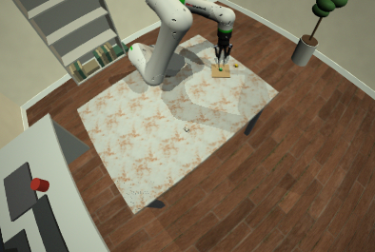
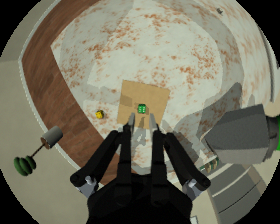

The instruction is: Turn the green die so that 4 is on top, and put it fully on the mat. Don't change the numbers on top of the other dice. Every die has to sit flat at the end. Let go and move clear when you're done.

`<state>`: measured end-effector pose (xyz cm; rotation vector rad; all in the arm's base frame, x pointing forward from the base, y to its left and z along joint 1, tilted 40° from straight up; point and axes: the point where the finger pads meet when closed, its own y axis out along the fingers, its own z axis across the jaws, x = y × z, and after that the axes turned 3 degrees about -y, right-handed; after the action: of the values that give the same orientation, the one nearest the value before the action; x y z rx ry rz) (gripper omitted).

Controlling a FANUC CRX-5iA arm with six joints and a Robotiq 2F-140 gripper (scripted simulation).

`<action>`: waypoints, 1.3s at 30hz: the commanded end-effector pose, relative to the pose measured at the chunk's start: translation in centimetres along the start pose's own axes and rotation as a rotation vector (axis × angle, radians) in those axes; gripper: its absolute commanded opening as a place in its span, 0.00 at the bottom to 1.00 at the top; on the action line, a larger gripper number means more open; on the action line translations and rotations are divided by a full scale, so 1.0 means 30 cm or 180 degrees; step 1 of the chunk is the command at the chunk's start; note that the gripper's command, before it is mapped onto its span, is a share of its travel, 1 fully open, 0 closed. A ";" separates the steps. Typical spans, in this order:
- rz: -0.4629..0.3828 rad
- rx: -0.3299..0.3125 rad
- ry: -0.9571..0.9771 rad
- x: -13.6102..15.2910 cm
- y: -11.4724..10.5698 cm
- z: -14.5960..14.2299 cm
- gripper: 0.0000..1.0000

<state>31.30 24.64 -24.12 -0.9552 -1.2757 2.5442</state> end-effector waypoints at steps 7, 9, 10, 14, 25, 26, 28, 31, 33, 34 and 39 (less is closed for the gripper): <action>0.0000 -0.0001 0.0000 0.000 0.001 -0.001 0.29; 0.0000 -0.0001 0.0000 0.000 0.003 -0.001 0.29; 0.0000 -0.0002 0.0000 0.000 0.004 -0.001 0.29; 0.0000 -0.0002 0.0000 0.000 0.011 -0.001 0.29; 0.0001 -0.0002 0.0001 0.000 0.044 -0.001 0.29; 0.0001 -0.0002 0.0001 0.000 0.049 -0.001 0.29; 0.0001 -0.0002 0.0001 0.000 0.059 -0.001 0.29; 0.0001 -0.0002 0.0001 0.000 0.075 -0.001 0.29; 0.0001 -0.0002 0.0001 0.000 0.075 -0.001 0.29; 0.0001 -0.0002 0.0001 0.000 0.080 -0.001 0.29; 0.0001 -0.0002 0.0001 0.000 0.107 -0.001 0.29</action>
<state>31.77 22.73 -26.42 -0.9555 -1.2758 2.5442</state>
